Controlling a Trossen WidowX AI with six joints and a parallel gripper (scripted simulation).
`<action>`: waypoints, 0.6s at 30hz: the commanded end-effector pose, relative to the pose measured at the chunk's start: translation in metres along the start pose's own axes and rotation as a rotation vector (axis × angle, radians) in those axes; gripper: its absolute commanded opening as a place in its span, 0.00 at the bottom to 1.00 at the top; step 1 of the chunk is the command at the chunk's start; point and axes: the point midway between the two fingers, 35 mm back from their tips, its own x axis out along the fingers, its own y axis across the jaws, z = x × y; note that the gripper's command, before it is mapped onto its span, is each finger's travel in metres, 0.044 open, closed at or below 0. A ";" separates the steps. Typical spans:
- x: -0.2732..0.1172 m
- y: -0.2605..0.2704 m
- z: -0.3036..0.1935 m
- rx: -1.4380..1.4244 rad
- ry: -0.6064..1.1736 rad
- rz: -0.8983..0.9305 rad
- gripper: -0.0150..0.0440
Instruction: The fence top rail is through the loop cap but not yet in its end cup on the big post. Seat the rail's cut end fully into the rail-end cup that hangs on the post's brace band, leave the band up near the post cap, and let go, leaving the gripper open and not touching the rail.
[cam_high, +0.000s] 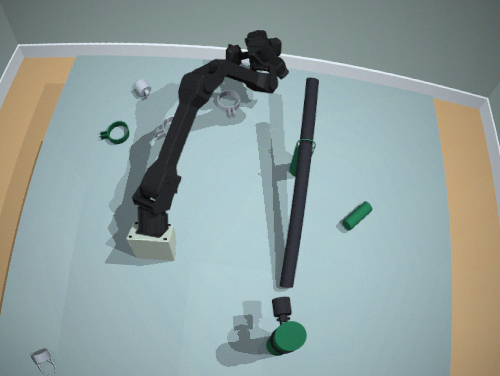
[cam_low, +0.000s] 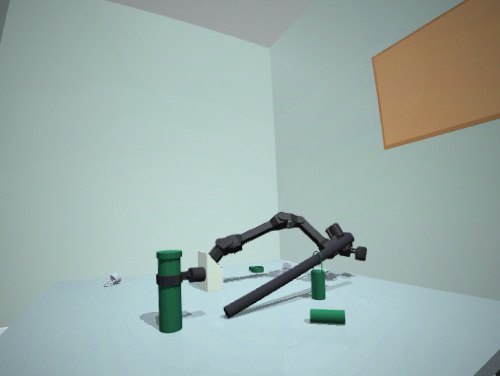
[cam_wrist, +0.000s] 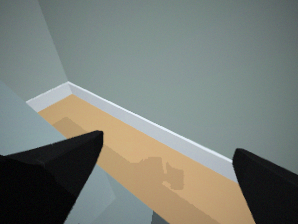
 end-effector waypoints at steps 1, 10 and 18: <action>0.000 0.000 0.000 0.000 0.000 -0.001 0.98; -0.017 -0.019 0.005 0.038 0.015 -0.134 1.00; -0.087 -0.061 0.016 0.112 0.069 -0.383 1.00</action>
